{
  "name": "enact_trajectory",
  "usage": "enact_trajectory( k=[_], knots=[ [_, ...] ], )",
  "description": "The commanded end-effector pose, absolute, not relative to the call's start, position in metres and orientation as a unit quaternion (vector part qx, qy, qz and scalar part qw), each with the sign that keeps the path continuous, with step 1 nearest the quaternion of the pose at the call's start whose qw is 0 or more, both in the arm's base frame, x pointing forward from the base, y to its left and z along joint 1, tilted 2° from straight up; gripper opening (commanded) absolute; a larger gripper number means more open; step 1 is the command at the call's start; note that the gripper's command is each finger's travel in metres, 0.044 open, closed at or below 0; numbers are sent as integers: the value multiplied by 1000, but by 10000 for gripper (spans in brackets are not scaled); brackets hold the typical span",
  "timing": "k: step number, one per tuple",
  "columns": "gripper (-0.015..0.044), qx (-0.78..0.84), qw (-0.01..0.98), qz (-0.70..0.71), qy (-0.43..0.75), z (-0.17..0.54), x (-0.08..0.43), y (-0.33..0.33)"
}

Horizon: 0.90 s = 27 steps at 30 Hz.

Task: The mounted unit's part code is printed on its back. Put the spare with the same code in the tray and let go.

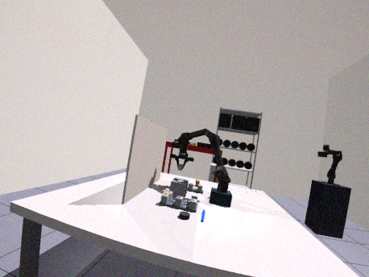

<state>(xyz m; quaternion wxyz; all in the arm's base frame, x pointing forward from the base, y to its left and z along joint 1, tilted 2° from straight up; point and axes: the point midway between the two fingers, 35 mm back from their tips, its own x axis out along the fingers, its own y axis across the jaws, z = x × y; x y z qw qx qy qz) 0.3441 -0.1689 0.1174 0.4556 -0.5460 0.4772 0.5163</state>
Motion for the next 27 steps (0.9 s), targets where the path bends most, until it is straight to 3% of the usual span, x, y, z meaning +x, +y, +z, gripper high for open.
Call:
enact_trajectory(
  k=[1, 27],
  knots=[
    [0, -547, 453, 518, 476, 114, 345, -170],
    [0, -548, 453, 517, 476, 88, 347, -172]
  ],
)
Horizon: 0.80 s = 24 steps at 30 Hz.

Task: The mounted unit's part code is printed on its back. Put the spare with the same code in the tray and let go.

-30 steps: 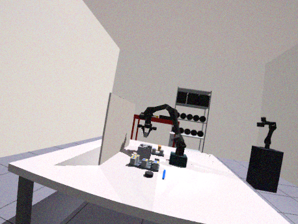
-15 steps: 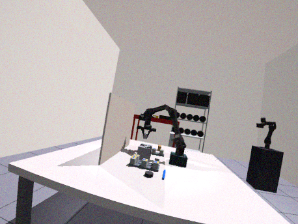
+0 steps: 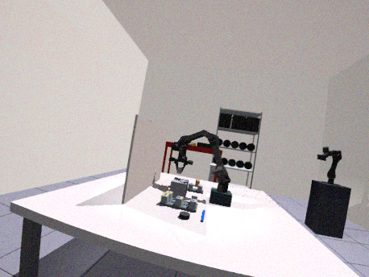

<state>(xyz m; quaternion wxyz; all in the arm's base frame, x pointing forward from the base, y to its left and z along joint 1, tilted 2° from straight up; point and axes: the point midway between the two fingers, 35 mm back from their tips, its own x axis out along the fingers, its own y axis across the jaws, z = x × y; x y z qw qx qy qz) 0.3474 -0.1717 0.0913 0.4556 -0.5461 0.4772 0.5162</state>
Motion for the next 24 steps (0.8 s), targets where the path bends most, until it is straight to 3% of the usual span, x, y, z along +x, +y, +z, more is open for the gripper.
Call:
enact_trajectory(
  k=[1, 24],
  knots=[
    [0, -548, 453, 517, 476, 87, 348, -172],
    [0, -548, 453, 517, 476, 65, 349, -174]
  ],
)
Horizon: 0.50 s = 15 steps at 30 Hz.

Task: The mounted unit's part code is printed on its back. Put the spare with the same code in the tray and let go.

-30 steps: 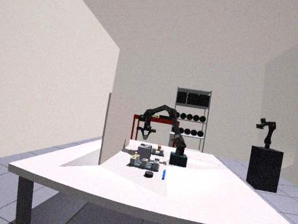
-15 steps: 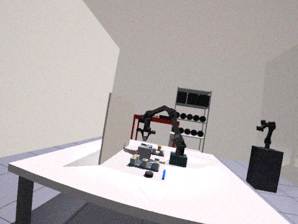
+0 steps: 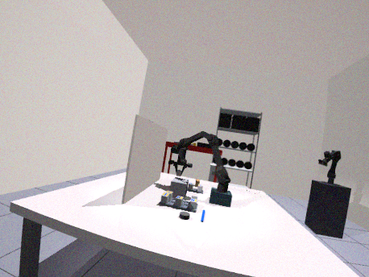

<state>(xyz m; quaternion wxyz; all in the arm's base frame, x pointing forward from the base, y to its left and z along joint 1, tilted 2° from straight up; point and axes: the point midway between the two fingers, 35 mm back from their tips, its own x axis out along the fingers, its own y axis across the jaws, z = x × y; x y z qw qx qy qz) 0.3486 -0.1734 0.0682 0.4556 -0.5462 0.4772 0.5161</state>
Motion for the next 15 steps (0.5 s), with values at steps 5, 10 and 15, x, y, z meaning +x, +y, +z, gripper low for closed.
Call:
enact_trajectory(
  k=[5, 10, 15],
  knots=[
    [0, -548, 453, 517, 476, 60, 349, -174],
    [0, -548, 453, 517, 476, 56, 348, -174],
    [0, -548, 453, 517, 476, 51, 348, -174]
  ],
)
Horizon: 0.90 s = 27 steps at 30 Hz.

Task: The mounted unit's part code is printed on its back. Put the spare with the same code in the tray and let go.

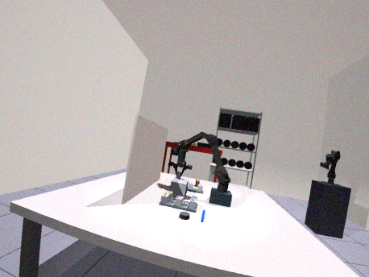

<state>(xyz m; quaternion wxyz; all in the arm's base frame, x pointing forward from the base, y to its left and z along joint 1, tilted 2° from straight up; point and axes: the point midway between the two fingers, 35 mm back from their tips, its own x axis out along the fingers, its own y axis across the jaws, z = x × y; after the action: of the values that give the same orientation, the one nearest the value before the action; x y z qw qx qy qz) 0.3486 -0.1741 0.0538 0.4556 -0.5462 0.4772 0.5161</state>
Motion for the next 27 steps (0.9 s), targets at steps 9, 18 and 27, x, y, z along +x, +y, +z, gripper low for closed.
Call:
enact_trajectory(
  k=[9, 18, 27],
  knots=[
    [0, -548, 453, 517, 476, 42, 348, -175],
    [0, -547, 453, 517, 476, 34, 347, -175],
    [0, -547, 453, 518, 476, 25, 346, -175]
  ],
)
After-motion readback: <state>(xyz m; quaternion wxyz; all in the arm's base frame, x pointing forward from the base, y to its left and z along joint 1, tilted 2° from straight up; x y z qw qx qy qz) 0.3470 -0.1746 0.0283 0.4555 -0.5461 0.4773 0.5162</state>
